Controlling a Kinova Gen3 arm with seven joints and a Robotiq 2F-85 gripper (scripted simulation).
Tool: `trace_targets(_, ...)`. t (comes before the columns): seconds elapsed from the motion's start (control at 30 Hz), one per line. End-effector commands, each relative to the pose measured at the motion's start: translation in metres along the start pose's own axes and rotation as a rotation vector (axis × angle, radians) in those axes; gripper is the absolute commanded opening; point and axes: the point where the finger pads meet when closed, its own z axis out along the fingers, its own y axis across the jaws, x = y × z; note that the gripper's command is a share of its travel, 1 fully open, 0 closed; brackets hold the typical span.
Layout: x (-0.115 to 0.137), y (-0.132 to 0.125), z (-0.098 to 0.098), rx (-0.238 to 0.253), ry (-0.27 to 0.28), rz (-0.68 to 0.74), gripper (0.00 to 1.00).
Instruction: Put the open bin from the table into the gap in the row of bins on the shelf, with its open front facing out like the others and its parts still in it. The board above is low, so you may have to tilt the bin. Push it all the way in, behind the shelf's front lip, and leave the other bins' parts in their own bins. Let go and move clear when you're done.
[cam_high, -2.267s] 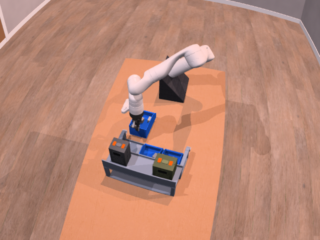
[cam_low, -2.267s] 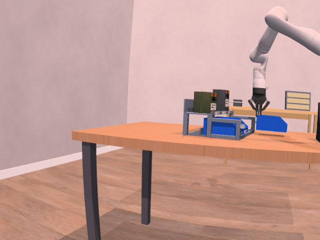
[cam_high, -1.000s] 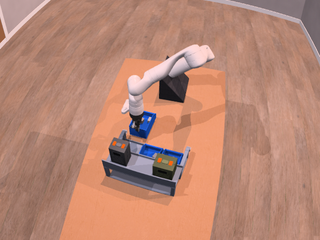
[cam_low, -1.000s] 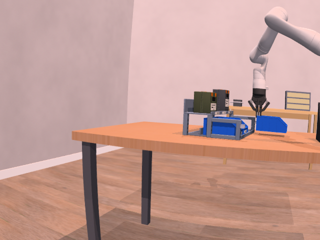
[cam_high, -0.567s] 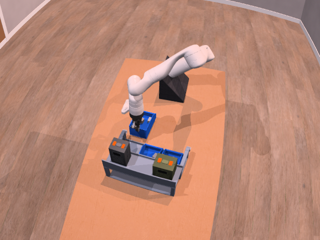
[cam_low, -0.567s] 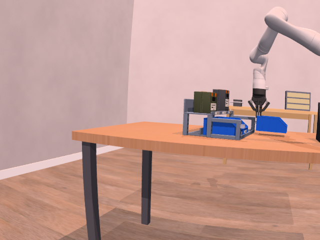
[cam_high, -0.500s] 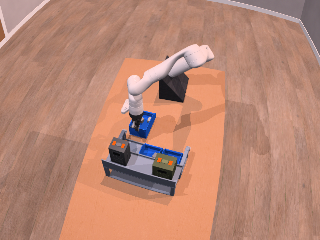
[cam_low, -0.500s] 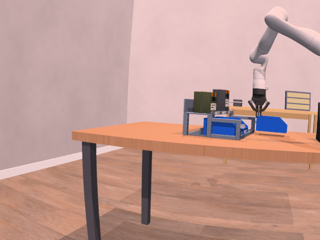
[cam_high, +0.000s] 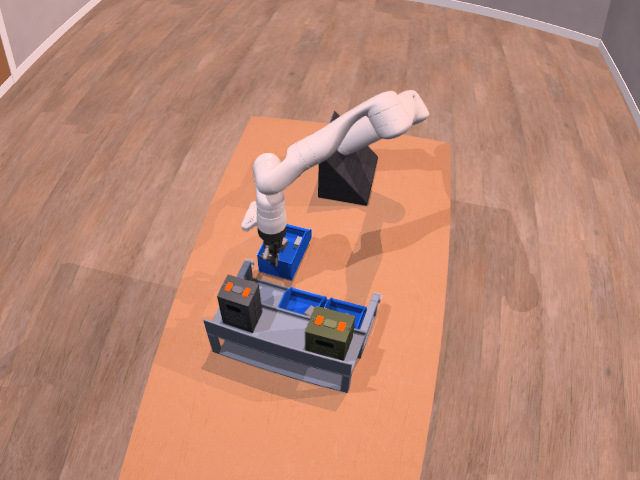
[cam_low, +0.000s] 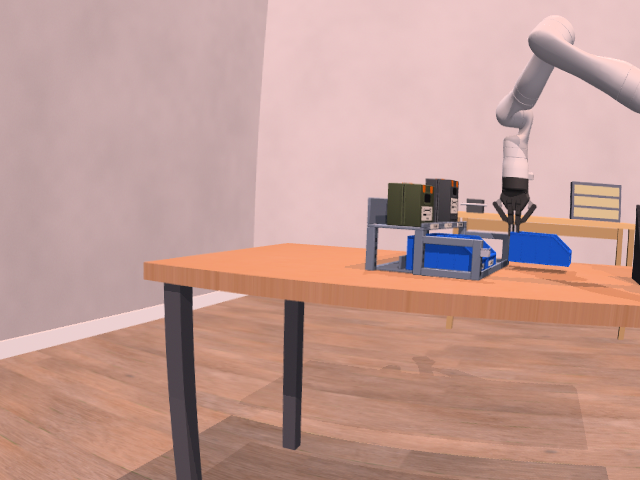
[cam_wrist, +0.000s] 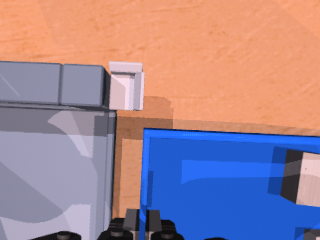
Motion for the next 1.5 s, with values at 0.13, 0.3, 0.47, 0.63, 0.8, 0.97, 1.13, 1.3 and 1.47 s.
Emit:
trace_targets(0.13,0.001,-0.001,-0.002,0.003,0.002,0.0,0.1)
trace_targets(0.3,0.001,-0.001,-0.002,0.003,0.002,0.0,0.1)
trace_targets(0.47,0.001,-0.011,-0.002,0.003,0.002,0.0,0.1)
trace_targets(0.63,0.001,-0.011,-0.002,0.003,0.002,0.0,0.1)
trace_targets(0.8,0.001,-0.011,-0.002,0.003,0.002,0.0,0.1)
trace_targets(0.97,0.0,-0.017,-0.001,0.002,0.002,0.0,0.1)
trace_targets(1.13,0.0,-0.021,-0.001,0.003,0.002,0.0,0.1)
trace_targets(1.3,0.0,-0.021,-0.001,0.003,0.002,0.0,0.1)
trace_targets(1.47,0.0,-0.023,0.0,0.002,0.002,0.0,0.1)
